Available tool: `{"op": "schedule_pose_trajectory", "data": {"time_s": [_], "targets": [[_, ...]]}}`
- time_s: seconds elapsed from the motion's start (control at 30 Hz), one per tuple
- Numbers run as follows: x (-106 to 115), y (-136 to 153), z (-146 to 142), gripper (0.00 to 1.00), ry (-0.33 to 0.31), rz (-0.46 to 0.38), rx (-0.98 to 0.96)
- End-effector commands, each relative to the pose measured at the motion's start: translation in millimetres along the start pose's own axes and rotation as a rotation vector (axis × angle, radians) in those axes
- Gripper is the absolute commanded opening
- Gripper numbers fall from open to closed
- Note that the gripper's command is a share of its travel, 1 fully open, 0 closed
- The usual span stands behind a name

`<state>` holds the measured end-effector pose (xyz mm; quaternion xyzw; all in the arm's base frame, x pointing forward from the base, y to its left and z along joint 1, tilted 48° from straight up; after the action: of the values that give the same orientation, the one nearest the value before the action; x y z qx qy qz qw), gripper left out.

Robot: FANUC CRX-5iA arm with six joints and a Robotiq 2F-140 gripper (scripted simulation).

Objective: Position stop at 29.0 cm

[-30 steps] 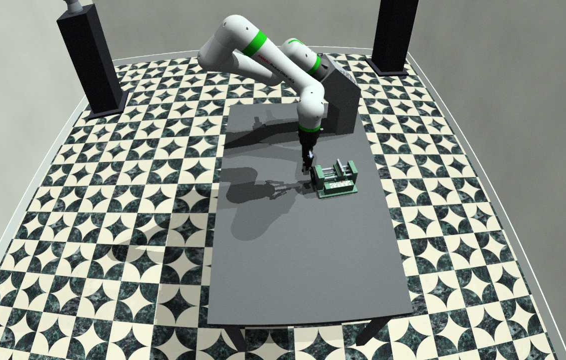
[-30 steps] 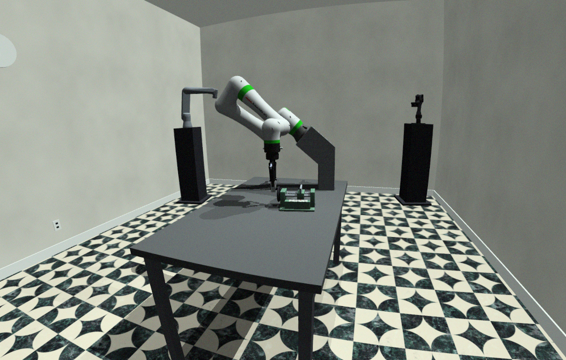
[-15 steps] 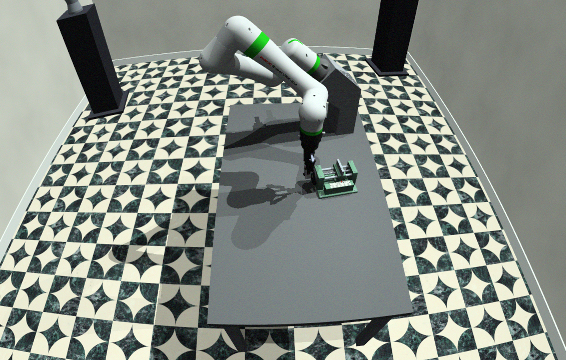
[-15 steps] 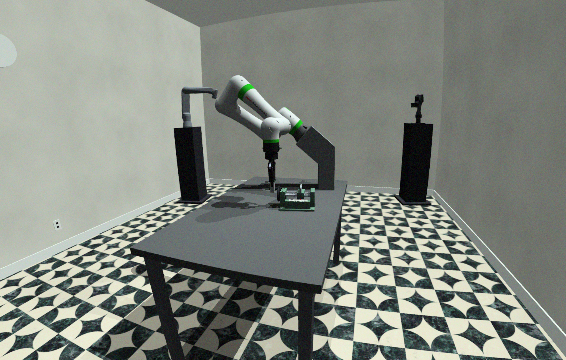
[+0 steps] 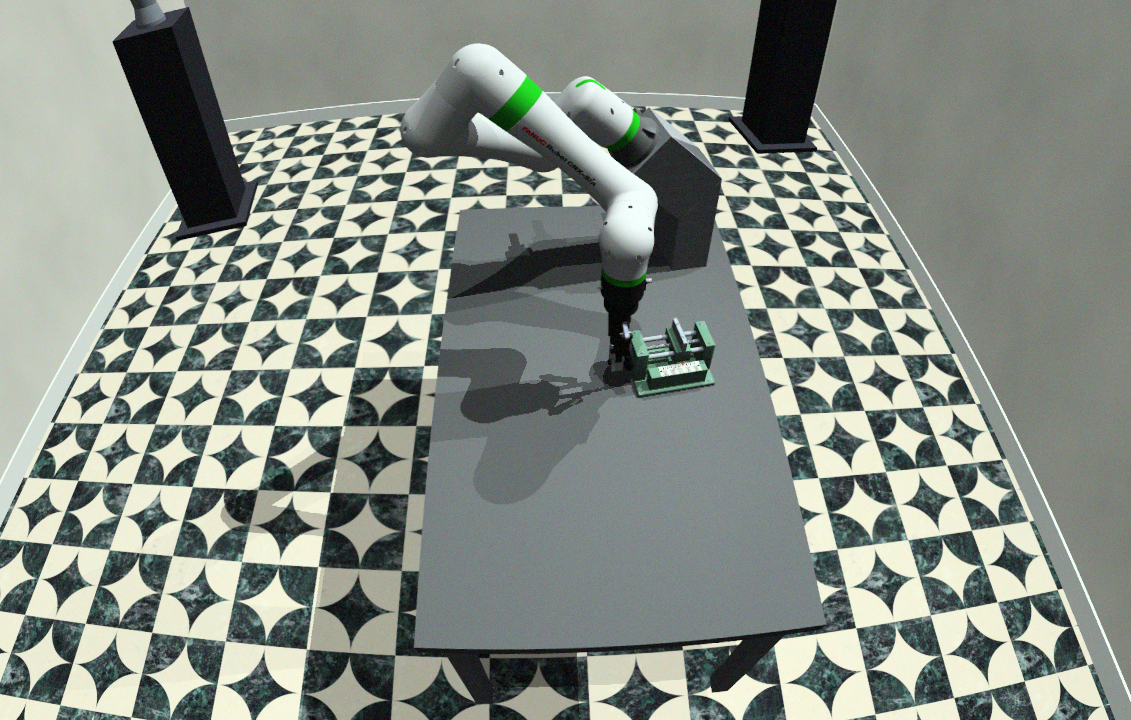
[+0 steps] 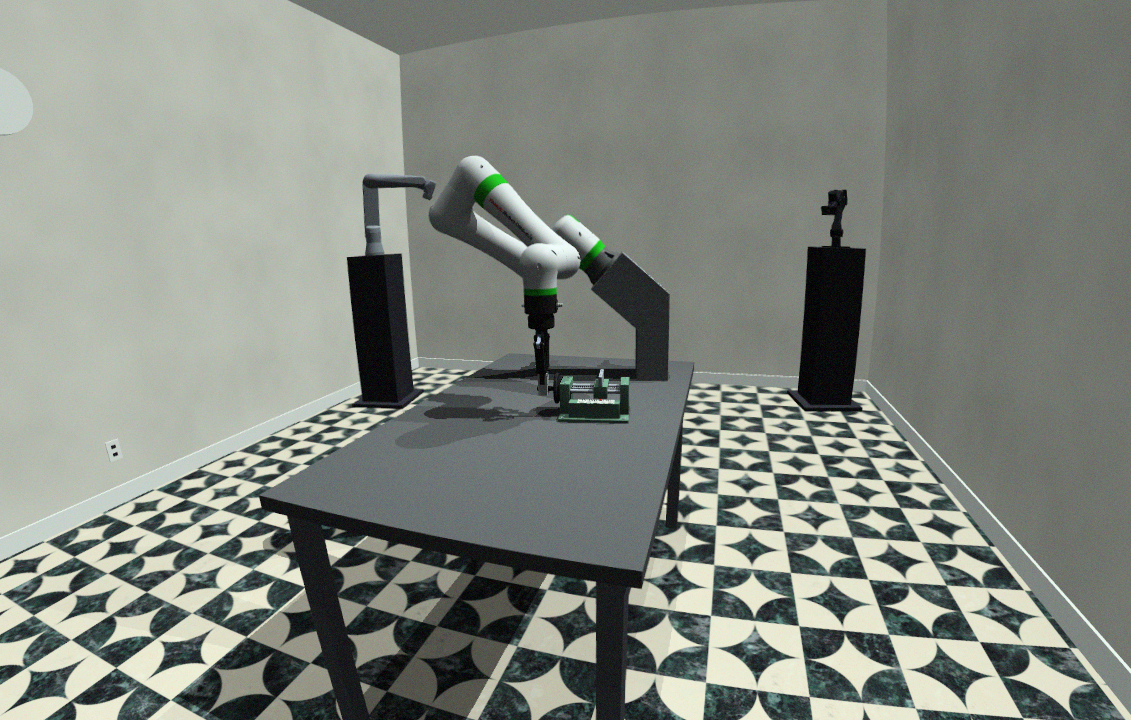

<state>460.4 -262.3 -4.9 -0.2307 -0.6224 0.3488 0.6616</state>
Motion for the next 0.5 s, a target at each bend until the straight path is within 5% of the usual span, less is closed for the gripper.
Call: {"op": "schedule_pose_trajectory", "data": {"time_s": [0.0, 0.47], "targets": [[-10, 0, -1, 0.04, 0.000, 0.000, 0.000], [-33, 2, 10, 0.04, 0.000, 0.000, 0.000]]}}
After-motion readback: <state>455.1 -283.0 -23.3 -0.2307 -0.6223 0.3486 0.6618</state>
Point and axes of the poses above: the point where the finger pads meet when closed, its own x axis back along the fingers, its own z axis across the jaws, y = z × x, the point moved 9 cm from there along x, back along the fingers, and after that the axes turned 11 degrees about x, right-handed, at the moved point
